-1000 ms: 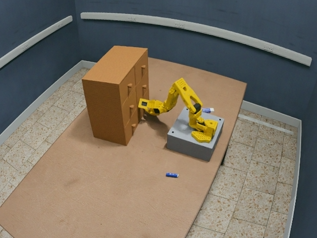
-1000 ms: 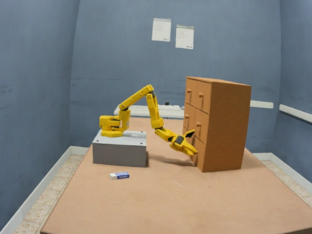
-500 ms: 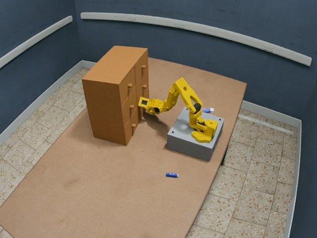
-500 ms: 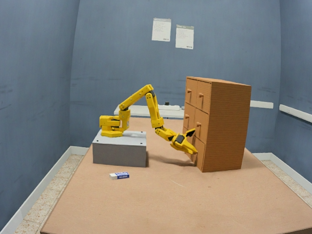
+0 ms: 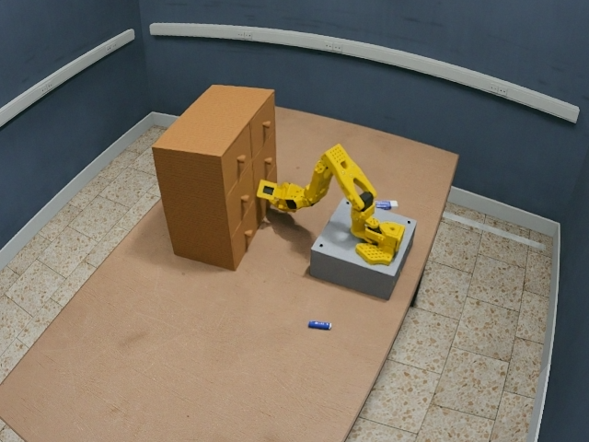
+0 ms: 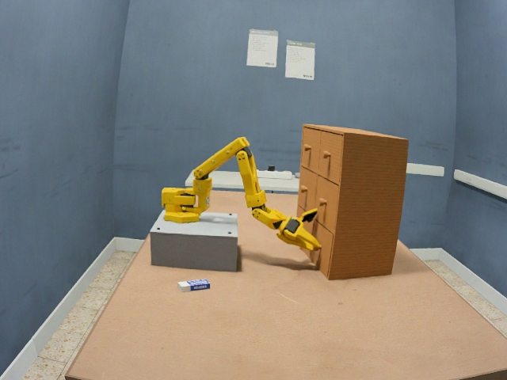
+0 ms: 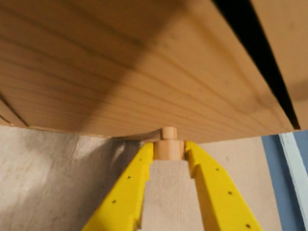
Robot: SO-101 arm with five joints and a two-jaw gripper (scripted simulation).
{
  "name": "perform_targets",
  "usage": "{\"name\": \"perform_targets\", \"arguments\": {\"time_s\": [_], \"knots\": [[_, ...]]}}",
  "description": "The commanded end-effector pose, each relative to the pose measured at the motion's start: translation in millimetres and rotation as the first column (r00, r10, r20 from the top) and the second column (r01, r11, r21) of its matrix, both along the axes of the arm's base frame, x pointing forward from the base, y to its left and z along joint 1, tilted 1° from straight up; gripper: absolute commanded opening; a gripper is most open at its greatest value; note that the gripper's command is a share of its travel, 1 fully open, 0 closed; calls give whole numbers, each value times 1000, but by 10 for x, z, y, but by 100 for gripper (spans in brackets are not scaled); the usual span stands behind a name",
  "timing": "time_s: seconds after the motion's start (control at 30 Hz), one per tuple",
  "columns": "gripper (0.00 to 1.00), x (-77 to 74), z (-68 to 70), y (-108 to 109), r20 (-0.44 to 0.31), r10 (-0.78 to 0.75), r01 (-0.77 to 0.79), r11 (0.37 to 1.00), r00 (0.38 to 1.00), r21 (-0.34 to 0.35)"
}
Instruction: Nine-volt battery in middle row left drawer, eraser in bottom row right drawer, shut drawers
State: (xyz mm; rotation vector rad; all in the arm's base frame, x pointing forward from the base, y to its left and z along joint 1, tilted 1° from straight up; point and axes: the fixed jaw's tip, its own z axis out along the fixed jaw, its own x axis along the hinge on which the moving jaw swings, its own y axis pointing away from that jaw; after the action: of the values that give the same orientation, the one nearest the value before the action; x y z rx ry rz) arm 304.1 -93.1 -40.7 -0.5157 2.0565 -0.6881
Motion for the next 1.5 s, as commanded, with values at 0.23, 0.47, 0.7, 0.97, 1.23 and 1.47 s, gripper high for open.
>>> {"name": "perform_targets", "arguments": {"time_s": [0.23,0.47,0.7,0.97,1.23,1.47], "knots": [[0,-18,-30,63,-15,20,-20,1000,1000,5],[0,-35,-25,51,-16,15,-15,1000,1000,5],[0,-76,-12,23,-18,4,-4,1000,1000,3],[0,-111,-1,0,-20,-6,6,1000,1000,1],[0,-116,0,-3,-20,-7,7,1000,1000,1],[0,-116,0,-3,-20,-7,7,1000,1000,1]]}}
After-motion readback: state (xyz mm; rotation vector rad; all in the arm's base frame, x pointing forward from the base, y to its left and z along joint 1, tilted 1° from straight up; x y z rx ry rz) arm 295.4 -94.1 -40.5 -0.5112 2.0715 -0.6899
